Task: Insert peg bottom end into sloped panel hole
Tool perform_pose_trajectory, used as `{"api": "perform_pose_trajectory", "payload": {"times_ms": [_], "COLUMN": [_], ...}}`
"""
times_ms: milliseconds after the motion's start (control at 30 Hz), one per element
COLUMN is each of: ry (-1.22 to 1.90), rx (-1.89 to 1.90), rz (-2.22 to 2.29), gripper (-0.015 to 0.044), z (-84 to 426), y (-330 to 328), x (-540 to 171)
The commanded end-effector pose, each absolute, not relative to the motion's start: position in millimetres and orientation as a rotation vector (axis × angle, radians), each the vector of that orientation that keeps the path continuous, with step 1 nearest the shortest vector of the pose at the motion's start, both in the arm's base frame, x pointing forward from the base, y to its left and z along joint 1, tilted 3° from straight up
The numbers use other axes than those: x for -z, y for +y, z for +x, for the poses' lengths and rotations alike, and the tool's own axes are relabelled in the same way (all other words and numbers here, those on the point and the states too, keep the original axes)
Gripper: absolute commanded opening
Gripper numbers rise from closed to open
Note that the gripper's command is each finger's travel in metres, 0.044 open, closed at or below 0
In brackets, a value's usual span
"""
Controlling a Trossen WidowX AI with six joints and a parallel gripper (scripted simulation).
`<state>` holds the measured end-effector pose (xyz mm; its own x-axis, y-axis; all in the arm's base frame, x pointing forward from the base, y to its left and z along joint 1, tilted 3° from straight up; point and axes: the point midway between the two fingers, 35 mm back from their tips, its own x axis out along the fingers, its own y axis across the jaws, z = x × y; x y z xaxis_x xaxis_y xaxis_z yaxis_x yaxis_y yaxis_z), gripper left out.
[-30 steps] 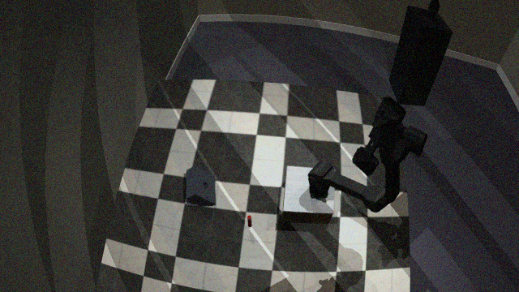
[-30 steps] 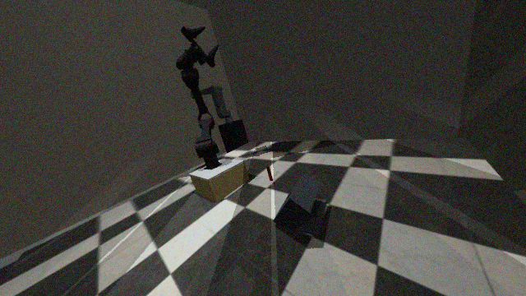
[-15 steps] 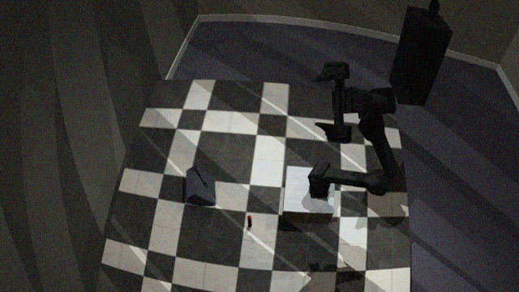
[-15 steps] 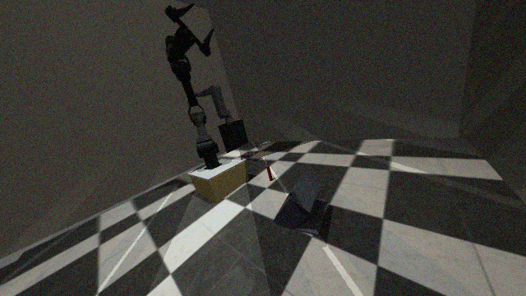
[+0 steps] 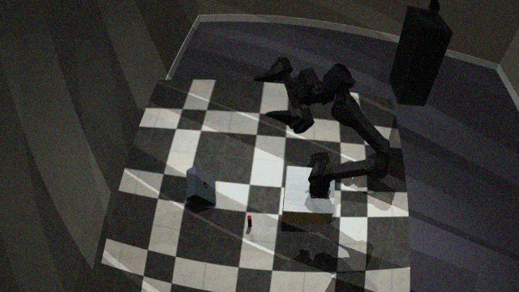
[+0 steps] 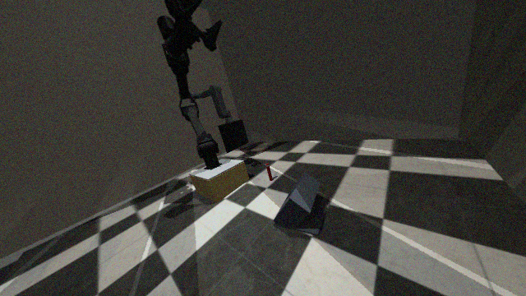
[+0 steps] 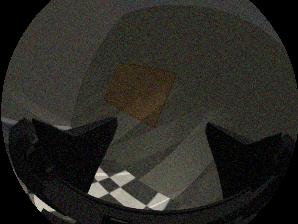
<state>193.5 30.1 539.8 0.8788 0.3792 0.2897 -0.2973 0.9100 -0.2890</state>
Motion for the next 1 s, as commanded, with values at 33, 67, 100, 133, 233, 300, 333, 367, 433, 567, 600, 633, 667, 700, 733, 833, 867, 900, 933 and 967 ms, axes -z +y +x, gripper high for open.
{"api": "perform_pose_trajectory", "payload": {"times_ms": [33, 67, 100, 133, 233, 300, 333, 367, 433, 567, 600, 633, 667, 700, 733, 833, 867, 900, 933, 967], "ry": [-0.238, -0.215, -0.191, -0.167, -0.095, -0.046, -0.021, 0.004, 0.055, 0.158, 0.184, 0.210, 0.237, 0.264, 0.290, 0.371, 0.399, 0.425, 0.451, 0.477], "rx": [-0.372, -0.375, -0.377, -0.380, -0.384, -0.384, -0.383, -0.382, -0.380, -0.371, -0.367, -0.363, -0.358, -0.354, -0.349, -0.333, -0.327, -0.322, -0.316, -0.311], "rz": [-0.108, -0.083, -0.060, -0.036, 0.031, 0.074, 0.095, 0.116, 0.155, 0.228, 0.243, 0.258, 0.272, 0.286, 0.300, 0.337, 0.348, 0.358, 0.368, 0.378], "gripper": [0.0440, 0.0440, 0.0440, 0.0440, 0.0440, 0.0440, 0.0440, 0.0440, 0.0440, 0.0440, 0.0440, 0.0440, 0.0440, 0.0440, 0.0440, 0.0440, 0.0440, 0.0440, 0.0440, 0.0440], "z": [226, 232, 238, 244, 262, 272, 277, 282, 291, 308, 313, 316, 320, 323, 327, 335, 338, 340, 342, 344], "y": [23, 22, 21, 21, 20, 20, 20, 20, 21, 23, 24, 25, 26, 27, 28, 32, 33, 34, 36, 38], "x": [-514, -509, -503, -497, -478, -466, -459, -453, -439, -411, -404, -397, -389, -382, -374, -351, -343, -336, -328, -321]}}
